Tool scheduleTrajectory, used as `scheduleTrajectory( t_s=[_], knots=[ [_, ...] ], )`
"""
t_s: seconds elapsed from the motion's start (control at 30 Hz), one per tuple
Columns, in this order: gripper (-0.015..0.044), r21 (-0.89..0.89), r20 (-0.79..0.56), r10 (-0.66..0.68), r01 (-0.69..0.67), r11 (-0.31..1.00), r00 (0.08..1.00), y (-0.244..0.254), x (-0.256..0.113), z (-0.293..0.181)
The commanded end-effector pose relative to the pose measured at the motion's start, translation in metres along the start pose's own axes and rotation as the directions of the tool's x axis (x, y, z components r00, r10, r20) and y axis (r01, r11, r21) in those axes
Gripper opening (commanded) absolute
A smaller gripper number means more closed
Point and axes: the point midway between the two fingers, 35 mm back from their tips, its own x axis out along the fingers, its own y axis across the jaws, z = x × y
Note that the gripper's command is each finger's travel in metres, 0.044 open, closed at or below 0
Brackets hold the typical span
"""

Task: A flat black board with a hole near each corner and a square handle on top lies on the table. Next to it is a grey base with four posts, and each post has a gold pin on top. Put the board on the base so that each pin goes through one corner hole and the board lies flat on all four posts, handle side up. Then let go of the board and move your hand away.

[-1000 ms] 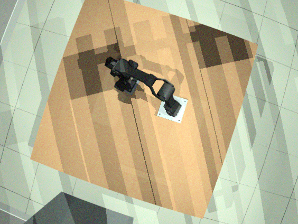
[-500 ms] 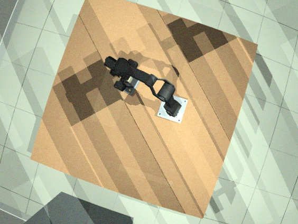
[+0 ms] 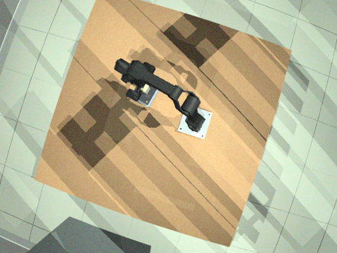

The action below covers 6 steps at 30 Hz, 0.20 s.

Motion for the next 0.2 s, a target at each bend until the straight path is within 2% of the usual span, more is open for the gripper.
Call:
scheduleTrajectory(
  t_s=[0.0, 0.17],
  knots=[
    [0.0440, 0.002, -0.010, 0.000, 0.000, 1.000, 1.000, 0.0002, -0.0070, -0.0024],
    [0.0440, 0.002, -0.010, 0.000, 0.000, 1.000, 1.000, 0.0002, -0.0070, -0.0024]
  ],
)
